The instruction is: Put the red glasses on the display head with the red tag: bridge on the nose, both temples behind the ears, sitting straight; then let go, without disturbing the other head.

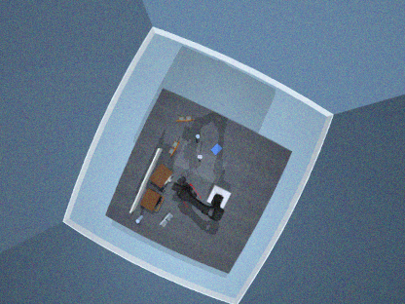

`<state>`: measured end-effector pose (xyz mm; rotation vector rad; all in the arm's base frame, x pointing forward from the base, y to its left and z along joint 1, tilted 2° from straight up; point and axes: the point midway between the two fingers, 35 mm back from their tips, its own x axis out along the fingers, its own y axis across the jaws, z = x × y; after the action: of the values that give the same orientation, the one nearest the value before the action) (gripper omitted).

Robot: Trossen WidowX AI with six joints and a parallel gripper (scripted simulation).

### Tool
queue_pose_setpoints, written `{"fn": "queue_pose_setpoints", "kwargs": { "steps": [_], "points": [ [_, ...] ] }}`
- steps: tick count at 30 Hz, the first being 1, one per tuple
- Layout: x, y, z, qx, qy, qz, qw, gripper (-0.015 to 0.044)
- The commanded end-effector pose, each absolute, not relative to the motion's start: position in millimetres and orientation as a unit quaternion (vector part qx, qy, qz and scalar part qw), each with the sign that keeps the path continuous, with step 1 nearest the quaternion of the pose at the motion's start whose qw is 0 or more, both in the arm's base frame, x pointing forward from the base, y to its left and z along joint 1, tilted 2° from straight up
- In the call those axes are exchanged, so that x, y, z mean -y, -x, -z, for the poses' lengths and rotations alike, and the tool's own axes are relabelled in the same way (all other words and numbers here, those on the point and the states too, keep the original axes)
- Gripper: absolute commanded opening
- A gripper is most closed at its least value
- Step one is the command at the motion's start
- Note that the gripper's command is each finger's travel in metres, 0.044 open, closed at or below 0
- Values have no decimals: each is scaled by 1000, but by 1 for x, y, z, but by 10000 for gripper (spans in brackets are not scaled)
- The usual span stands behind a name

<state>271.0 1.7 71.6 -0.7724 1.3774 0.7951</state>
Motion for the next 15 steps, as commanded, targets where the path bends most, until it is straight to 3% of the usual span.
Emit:
{"fn": "queue_pose_setpoints", "kwargs": {
  "steps": [1,15],
  "points": [
    [-1,-270,-95,-601,337,-350,634,0],
    [-10,-273,-119,-581,399,-387,595,0]
  ]
}}
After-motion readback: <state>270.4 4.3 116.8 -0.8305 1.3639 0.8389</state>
